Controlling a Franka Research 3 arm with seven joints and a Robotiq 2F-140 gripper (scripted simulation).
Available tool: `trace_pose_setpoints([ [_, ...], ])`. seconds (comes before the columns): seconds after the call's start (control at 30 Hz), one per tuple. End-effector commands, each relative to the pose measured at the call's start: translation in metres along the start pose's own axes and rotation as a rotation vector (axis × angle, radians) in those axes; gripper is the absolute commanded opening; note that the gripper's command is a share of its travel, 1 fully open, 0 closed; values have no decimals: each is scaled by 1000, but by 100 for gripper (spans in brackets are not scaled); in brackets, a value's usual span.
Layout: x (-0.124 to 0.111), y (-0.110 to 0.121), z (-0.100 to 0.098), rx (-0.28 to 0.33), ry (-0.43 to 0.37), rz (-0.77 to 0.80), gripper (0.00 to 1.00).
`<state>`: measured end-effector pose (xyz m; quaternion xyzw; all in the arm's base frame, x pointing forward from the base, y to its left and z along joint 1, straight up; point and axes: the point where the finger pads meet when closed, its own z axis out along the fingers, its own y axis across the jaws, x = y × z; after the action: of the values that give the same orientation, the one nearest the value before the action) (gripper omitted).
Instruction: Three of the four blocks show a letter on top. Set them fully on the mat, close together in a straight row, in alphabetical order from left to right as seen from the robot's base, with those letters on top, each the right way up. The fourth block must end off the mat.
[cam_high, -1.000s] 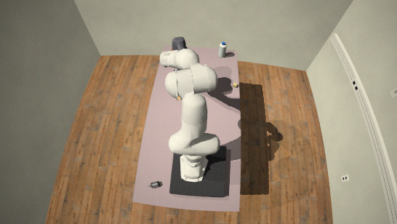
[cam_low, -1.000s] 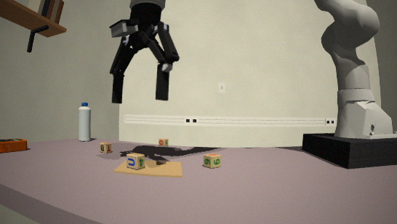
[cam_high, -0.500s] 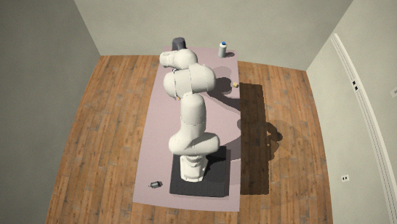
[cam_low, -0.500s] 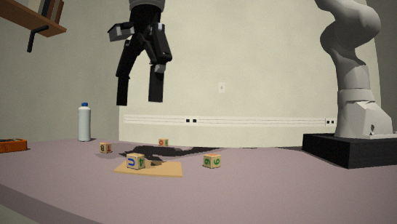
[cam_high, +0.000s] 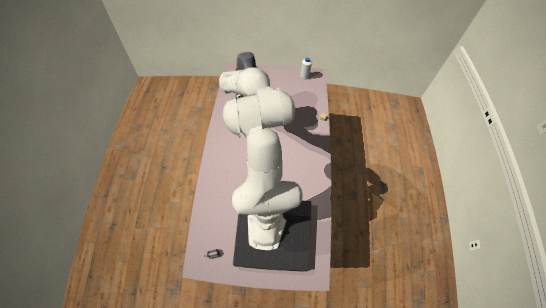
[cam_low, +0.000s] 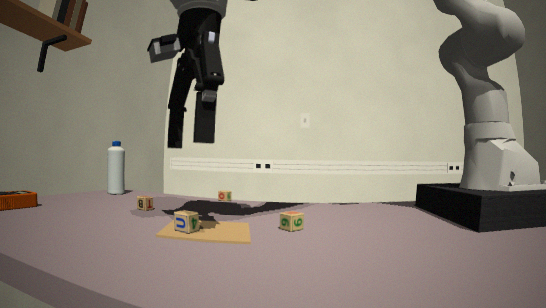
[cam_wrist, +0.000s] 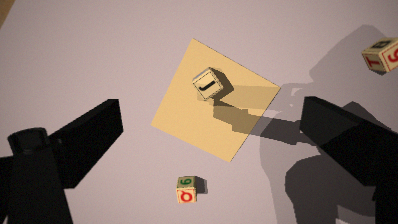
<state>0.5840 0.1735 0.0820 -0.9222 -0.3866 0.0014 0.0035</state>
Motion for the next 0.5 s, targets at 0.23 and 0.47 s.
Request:
trace_pose_setpoints([
  [0.23,1,-1,4,-4,0,232,100],
  [0.47,1,-1,5,-4,1,329,100],
])
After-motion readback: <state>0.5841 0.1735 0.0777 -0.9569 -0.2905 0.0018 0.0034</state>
